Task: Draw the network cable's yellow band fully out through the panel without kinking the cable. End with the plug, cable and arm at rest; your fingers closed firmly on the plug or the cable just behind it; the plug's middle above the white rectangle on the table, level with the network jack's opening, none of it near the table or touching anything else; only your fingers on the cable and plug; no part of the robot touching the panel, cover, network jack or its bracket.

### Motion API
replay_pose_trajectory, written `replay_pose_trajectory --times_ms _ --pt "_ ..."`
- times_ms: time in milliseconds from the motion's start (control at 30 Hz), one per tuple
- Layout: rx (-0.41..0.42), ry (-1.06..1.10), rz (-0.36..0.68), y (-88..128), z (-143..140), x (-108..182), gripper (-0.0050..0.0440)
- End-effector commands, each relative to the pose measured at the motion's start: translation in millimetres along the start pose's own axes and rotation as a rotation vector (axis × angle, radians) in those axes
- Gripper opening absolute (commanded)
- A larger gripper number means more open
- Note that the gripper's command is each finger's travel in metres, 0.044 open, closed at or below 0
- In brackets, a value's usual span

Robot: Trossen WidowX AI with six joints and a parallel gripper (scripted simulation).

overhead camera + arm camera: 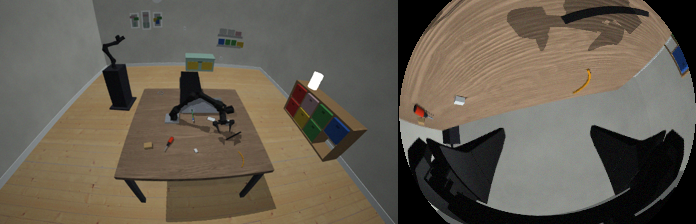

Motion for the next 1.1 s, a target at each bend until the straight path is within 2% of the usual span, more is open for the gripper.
replay_pose_trajectory --times_ms 0,33,100,267,433,600,667,900,1067 --pt "0.031 -0.176 -0.1 20.4 19.0 24.0 0.044" --pt "0.027 -0.215 -0.131 22.6 23.7 24.6 0.044" --pt "0.027 -0.215 -0.131 22.6 23.7 24.6 0.044" --pt "-0.018 -0.409 -0.289 34.3 48.4 26.5 0.044" --pt "-0.108 -0.608 -0.439 47.4 74.6 26.8 0.044" --pt "-0.244 -0.809 -0.575 61.8 102.2 25.9 0.044" --pt "-0.244 -0.809 -0.575 61.8 102.2 25.9 0.044" --pt "-0.508 -1.086 -0.722 83.8 142.0 23.0 0.044" --pt "-0.697 -1.239 -0.777 97.4 165.2 20.6 0.044"
Point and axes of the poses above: the point midway between the two fingers, 35 mm back from their tips, its own y axis back along the fingers, its own z axis across the jaws, x = y × z, the point moved 10 cm from there along y, back along the fingers, and after that the axes turned 7 degrees about y, right-handed, at the moved point
